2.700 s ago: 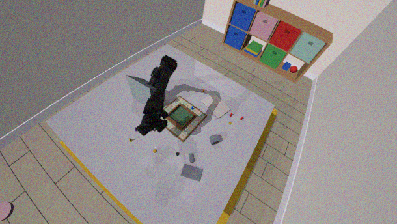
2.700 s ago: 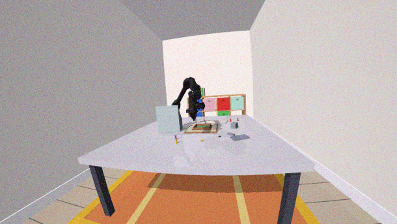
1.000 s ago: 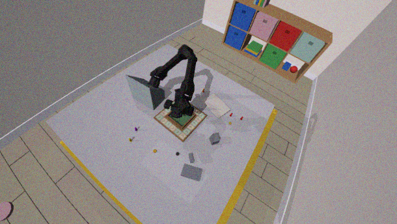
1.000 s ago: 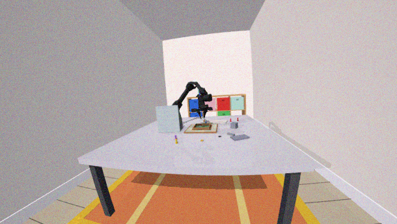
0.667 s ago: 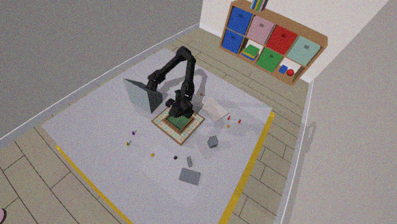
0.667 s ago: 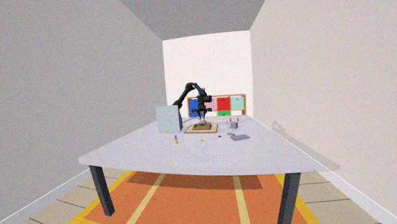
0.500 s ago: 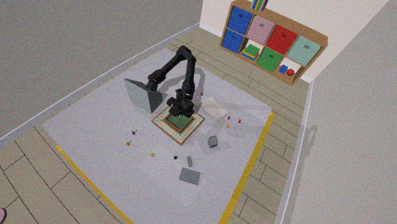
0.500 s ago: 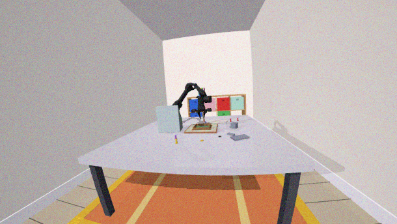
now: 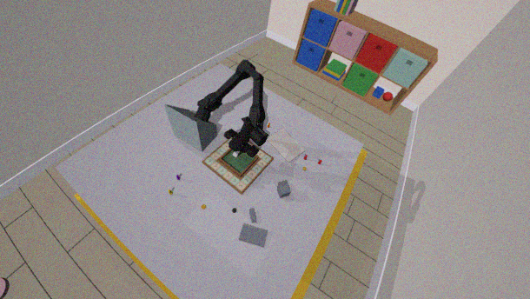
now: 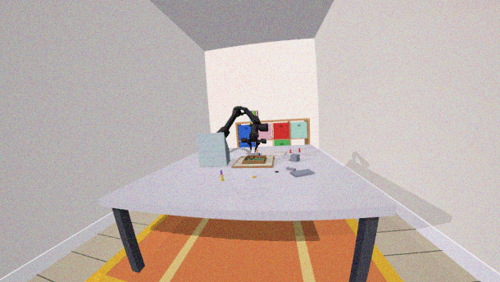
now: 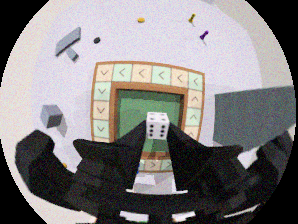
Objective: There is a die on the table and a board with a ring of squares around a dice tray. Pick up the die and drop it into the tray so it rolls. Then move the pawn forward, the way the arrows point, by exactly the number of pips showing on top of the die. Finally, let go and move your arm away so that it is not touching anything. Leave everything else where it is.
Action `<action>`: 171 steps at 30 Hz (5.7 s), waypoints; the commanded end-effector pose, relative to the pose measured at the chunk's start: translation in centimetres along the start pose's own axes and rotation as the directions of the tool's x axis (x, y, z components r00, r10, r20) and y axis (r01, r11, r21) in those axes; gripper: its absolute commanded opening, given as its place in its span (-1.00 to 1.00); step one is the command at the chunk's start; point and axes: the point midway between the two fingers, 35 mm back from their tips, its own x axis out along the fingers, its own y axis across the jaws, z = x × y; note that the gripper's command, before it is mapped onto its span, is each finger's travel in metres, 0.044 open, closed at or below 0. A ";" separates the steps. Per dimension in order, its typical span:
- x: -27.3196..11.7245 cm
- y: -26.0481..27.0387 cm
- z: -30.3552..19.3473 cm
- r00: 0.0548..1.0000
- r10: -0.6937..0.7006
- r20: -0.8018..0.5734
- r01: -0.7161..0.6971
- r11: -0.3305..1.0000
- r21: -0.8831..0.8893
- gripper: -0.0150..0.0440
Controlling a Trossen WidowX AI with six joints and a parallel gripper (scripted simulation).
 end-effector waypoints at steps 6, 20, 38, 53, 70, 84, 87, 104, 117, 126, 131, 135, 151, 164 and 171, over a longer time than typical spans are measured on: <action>0.4 -0.4 0.1 0.960 0.002 0.280 -0.006 1.000 0.015 -0.49; -3.2 0.1 -1.1 0.870 0.075 0.488 -0.090 0.996 0.008 -0.49; -4.3 0.2 -1.7 0.872 0.083 0.483 -0.099 0.995 0.008 -0.49; -8.1 -0.2 -0.3 0.869 0.075 0.490 -0.091 0.996 0.008 0.67; -2.6 0.2 0.4 0.940 0.089 -0.330 -0.091 0.996 0.008 1.00; -3.5 2.4 -8.4 0.947 0.090 -0.307 -0.320 0.206 -0.925 0.19; -3.7 2.6 -10.7 0.938 0.089 -0.335 -0.327 -0.092 -0.941 0.19; -3.4 2.9 -11.3 0.937 0.089 -0.337 -0.327 -0.113 -0.938 0.19; -1.4 3.1 -12.0 0.937 0.089 -0.337 -0.327 -0.113 -0.938 0.19; -0.1 3.2 -12.5 0.937 0.089 -0.338 -0.327 -0.113 -0.938 0.19; 0.6 3.2 -12.8 0.937 0.089 -0.338 -0.328 -0.113 -0.938 0.19; 1.2 3.2 -13.0 0.936 0.089 -0.339 -0.329 -0.113 -0.938 0.19; 1.4 3.2 -13.1 0.936 0.089 -0.340 -0.329 -0.113 -0.937 -0.49; -4.5 3.4 -10.4 0.941 0.092 -0.325 -0.315 -0.112 -0.943 -0.49; -8.8 2.5 -8.9 0.940 0.090 -0.329 -0.319 -0.112 -0.941 -0.49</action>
